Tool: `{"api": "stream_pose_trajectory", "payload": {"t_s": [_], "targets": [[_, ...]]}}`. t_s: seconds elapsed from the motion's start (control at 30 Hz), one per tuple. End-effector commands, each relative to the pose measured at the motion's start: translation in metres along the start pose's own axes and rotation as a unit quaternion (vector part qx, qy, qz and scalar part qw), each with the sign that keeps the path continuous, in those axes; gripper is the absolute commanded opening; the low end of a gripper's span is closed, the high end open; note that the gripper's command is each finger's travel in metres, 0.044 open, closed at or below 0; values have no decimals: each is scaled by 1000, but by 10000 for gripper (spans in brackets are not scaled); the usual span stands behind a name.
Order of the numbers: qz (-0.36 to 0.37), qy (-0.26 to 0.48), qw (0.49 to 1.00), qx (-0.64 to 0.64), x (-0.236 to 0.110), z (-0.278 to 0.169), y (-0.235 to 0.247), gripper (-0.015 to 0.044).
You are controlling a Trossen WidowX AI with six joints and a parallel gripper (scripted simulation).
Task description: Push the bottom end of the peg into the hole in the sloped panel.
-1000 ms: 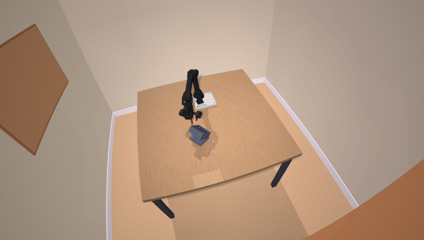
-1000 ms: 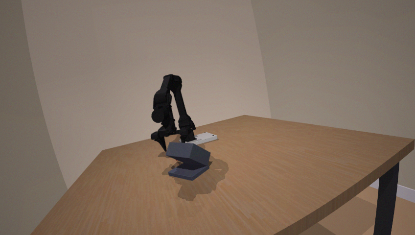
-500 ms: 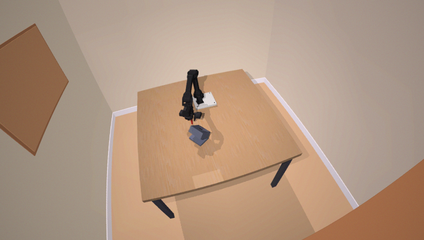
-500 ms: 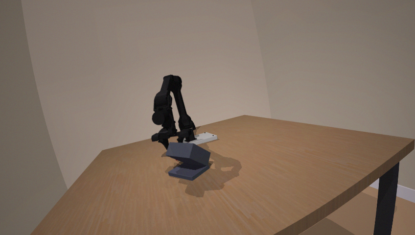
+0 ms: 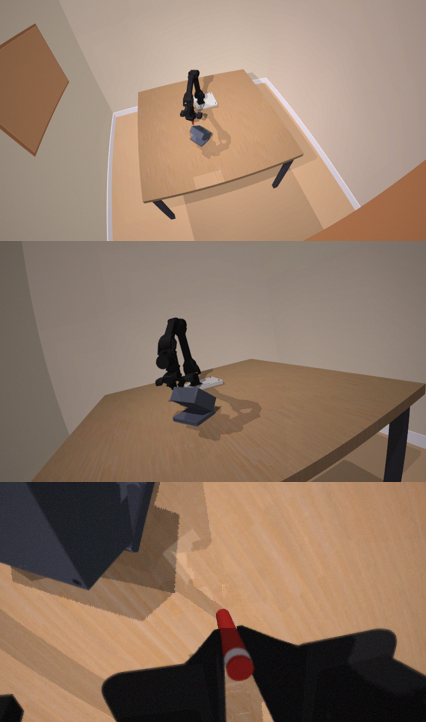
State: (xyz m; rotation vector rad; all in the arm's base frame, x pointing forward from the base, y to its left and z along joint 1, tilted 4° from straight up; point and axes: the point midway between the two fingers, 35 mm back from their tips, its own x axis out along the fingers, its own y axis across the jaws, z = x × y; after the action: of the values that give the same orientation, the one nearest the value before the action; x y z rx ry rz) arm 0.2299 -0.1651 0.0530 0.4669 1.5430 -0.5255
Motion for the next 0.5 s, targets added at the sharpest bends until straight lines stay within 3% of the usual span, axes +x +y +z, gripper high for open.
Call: {"api": "stream_pose_trajectory", "payload": {"t_s": [0.0, 0.47], "targets": [[0, -1, 1000, 0, -4, 1, 0, 0], [1, 1, 1000, -2, -52, 4, 0, 0]]}}
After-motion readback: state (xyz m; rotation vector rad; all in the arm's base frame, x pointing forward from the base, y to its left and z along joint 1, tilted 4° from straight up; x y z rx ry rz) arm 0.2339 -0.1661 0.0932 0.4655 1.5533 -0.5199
